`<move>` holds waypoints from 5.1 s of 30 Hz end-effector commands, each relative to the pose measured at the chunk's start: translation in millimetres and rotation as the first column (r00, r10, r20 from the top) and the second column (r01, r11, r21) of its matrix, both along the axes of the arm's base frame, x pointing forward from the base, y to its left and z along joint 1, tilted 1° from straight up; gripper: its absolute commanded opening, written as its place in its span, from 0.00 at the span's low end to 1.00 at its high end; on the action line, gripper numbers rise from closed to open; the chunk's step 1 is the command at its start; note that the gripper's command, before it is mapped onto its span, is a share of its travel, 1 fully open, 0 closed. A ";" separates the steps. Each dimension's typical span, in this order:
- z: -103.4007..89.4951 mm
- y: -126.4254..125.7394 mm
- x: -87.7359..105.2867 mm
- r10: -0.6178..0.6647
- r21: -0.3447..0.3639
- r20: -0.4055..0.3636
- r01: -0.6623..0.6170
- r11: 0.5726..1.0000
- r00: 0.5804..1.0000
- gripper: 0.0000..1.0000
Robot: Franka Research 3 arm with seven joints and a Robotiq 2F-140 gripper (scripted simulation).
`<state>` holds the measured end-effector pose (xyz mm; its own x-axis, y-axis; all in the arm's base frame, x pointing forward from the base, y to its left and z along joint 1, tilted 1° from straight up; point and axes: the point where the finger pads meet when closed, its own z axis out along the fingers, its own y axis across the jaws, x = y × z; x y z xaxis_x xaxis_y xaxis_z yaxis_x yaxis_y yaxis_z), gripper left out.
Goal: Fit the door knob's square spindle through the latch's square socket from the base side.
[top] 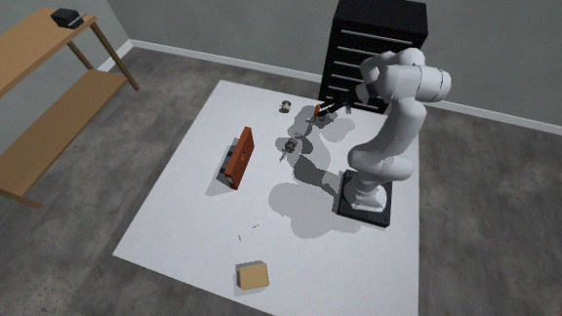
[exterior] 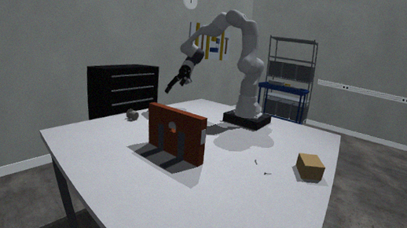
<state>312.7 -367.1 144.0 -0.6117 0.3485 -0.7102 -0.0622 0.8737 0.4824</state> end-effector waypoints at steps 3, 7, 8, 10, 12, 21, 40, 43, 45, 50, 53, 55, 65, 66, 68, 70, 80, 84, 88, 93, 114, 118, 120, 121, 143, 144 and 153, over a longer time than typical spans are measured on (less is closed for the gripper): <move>-8.7 1.5 -4.2 0.041 -0.064 -0.027 -0.043 0.997 0.999 1.00; -8.7 1.5 -4.2 0.041 -0.064 -0.027 -0.043 0.997 0.999 1.00; -8.7 1.5 -4.2 0.041 -0.064 -0.027 -0.043 0.997 0.999 1.00; -8.7 1.5 -4.2 0.041 -0.064 -0.027 -0.043 0.997 0.999 1.00; -8.7 1.5 -4.2 0.041 -0.064 -0.027 -0.043 0.997 0.999 1.00; -14.9 30.2 11.4 0.208 -0.153 -0.098 -0.222 0.963 0.973 1.00; -20.6 55.4 23.7 0.363 -0.235 -0.179 -0.398 0.887 0.914 1.00; -20.6 55.4 23.7 0.363 -0.235 -0.179 -0.398 0.887 0.914 1.00; -25.0 76.5 34.0 0.495 -0.305 -0.266 -0.560 0.770 0.827 1.00; -25.0 76.5 34.0 0.495 -0.305 -0.266 -0.560 0.770 0.827 1.00; -25.0 76.5 34.0 0.495 -0.305 -0.266 -0.560 0.770 0.827 1.00; -25.0 76.5 34.0 0.495 -0.305 -0.266 -0.560 0.770 0.827 1.00; -27.9 93.5 43.3 0.597 -0.359 -0.356 -0.695 0.623 0.719 1.00; -27.9 93.5 43.3 0.597 -0.359 -0.356 -0.695 0.623 0.719 1.00; -27.9 93.5 43.3 0.597 -0.359 -0.356 -0.695 0.623 0.719 1.00; -27.9 93.5 43.3 0.597 -0.359 -0.356 -0.695 0.623 0.719 1.00; -29.0 107.2 52.7 0.666 -0.394 -0.443 -0.798 0.457 0.600 1.00; -29.0 107.2 52.7 0.666 -0.394 -0.443 -0.798 0.457 0.600 1.00; -29.0 107.2 52.7 0.666 -0.394 -0.443 -0.798 0.457 0.600 1.00; -28.6 118.3 62.5 0.704 -0.412 -0.522 -0.865 0.286 0.481 1.00; -27.0 127.7 72.5 0.715 -0.415 -0.592 -0.902 0.123 0.371 1.00; -19.6 148.9 98.9 0.671 -0.381 -0.728 -0.896 -0.228 0.139 1.00; -16.3 156.8 108.7 0.637 -0.358 -0.768 -0.869 -0.341 0.067 1.00; -15.5 158.7 111.0 0.625 -0.351 -0.779 -0.859 -0.372 0.048 1.00; -15.1 159.5 112.0 0.621 -0.348 -0.783 -0.856 -0.383 0.041 1.00; -15.1 159.5 112.0 0.621 -0.348 -0.783 -0.856 -0.383 0.041 1.00; -16.1 161.5 111.7 0.623 -0.348 -0.780 -0.870 -0.349 0.062 0.57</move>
<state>424.2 -205.7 128.4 0.0323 -0.9994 -0.0134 -0.9995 -0.0323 -0.0034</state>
